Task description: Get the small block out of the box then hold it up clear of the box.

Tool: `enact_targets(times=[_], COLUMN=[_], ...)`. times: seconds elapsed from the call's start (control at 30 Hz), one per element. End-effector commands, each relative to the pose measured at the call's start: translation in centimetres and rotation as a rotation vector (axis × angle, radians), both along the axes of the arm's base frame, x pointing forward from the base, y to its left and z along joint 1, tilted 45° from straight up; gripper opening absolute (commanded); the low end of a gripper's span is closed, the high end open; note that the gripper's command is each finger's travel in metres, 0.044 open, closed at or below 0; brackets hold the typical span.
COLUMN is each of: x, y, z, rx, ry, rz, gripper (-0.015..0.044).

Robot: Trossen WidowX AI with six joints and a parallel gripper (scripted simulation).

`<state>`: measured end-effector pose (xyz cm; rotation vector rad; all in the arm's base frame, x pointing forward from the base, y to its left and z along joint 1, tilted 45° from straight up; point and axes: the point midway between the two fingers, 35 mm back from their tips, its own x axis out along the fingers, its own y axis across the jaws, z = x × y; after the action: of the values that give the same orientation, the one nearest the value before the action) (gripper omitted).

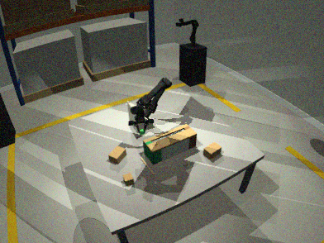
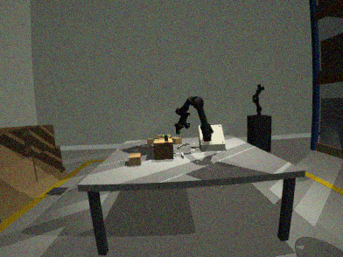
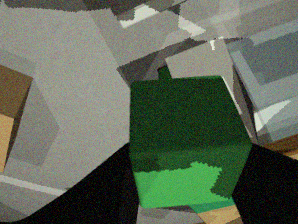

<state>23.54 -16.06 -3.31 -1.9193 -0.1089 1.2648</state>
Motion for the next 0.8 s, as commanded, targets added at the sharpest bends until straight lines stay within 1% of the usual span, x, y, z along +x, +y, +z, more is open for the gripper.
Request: enact_targets(times=[0.0, 0.13, 0.77], x=[-1.33, -2.15, -2.15], y=[-1.14, -1.68, -1.68], z=[1.46, 2.31, 2.31], rx=[0.004, 0.009, 0.009], ry=[0.066, 0.103, 0.103], rz=[-0.101, -0.159, -0.159], gripper=[0.0000, 0.0000, 0.0000])
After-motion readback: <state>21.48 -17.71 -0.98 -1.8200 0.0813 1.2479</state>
